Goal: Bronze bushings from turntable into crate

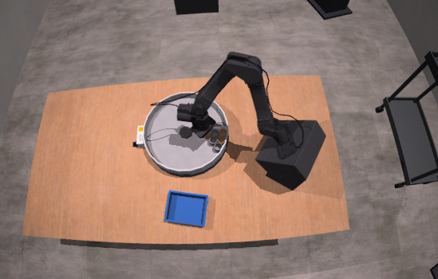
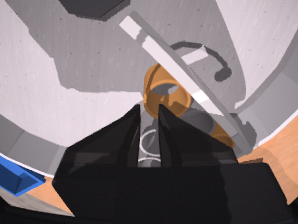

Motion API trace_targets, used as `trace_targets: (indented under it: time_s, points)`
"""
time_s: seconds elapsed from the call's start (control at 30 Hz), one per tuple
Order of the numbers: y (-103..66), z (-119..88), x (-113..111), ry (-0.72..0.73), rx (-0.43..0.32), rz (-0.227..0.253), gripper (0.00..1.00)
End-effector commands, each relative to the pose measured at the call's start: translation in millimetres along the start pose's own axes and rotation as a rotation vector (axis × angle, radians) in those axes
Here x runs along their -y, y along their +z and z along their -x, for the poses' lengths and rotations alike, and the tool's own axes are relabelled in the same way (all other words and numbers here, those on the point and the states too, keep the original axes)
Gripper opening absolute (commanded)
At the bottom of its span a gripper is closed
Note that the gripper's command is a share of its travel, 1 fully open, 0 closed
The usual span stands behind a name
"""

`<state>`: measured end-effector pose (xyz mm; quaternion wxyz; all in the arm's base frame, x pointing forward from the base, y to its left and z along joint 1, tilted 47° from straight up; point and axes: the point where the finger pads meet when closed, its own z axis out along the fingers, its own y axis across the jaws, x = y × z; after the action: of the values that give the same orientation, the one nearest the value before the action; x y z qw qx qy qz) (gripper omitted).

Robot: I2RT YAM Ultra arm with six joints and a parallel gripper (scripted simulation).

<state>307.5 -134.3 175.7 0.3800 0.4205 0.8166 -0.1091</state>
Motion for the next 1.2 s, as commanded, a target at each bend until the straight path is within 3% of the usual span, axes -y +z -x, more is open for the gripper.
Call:
trace_targets:
  time_s: [0.0,1.07,1.17]
  points:
    - [-11.4,14.3,-4.9,0.013,0.035,0.028,0.15]
    - [-11.4,14.3,-4.9,0.013,0.035,0.028,0.15]
    - [-1.4,13.1,-5.3,0.011,0.025,0.02,0.15]
